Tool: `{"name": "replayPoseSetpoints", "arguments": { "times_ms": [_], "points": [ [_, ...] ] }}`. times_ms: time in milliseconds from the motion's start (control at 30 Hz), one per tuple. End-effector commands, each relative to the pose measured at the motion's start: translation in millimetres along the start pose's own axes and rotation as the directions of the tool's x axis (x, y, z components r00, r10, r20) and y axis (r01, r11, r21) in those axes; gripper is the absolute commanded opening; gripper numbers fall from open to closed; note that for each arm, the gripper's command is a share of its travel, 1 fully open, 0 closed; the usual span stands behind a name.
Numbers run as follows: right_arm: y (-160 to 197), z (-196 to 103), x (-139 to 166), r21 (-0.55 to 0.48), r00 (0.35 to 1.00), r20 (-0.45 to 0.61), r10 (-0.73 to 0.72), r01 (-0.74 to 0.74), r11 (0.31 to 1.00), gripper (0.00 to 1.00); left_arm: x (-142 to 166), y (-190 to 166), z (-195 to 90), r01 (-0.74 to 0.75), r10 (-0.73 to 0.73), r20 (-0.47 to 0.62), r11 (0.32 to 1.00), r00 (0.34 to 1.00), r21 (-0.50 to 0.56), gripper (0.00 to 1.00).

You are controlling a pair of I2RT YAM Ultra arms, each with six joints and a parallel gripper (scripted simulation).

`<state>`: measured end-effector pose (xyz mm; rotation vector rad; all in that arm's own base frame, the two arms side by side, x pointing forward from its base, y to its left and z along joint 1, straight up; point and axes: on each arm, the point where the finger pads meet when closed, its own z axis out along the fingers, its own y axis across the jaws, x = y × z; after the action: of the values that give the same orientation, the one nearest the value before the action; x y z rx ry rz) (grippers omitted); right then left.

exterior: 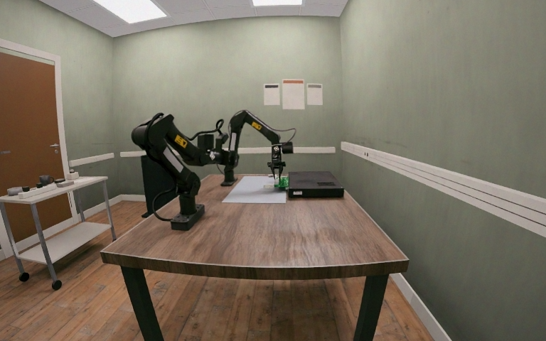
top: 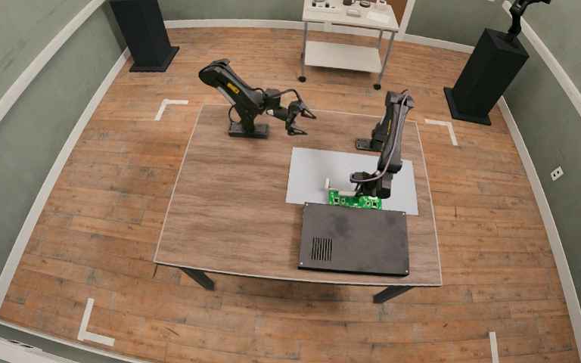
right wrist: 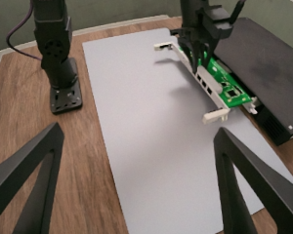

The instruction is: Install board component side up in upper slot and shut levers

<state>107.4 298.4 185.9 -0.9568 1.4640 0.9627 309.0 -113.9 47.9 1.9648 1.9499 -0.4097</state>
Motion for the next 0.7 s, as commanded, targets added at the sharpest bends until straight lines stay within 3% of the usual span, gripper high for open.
{"name": "replayPoseSetpoints", "arguments": {
  "times_ms": [0,667],
  "points": [
    [2.8,-1.3,-6.8,-0.012,1.0,0.025,-0.003,0.004,1.0,1.0,-7.5,14.6,-8.7,-0.001,0.002,0.043,1.0,0.999,-0.014,0.18],
    [2.8,-1.3,-6.8,-0.012,1.0,0.025,-0.003,0.004,1.0,1.0,-8.9,19.2,-11.7,-0.006,0.007,0.044,1.0,0.999,-0.017,0.18]
  ]
}}
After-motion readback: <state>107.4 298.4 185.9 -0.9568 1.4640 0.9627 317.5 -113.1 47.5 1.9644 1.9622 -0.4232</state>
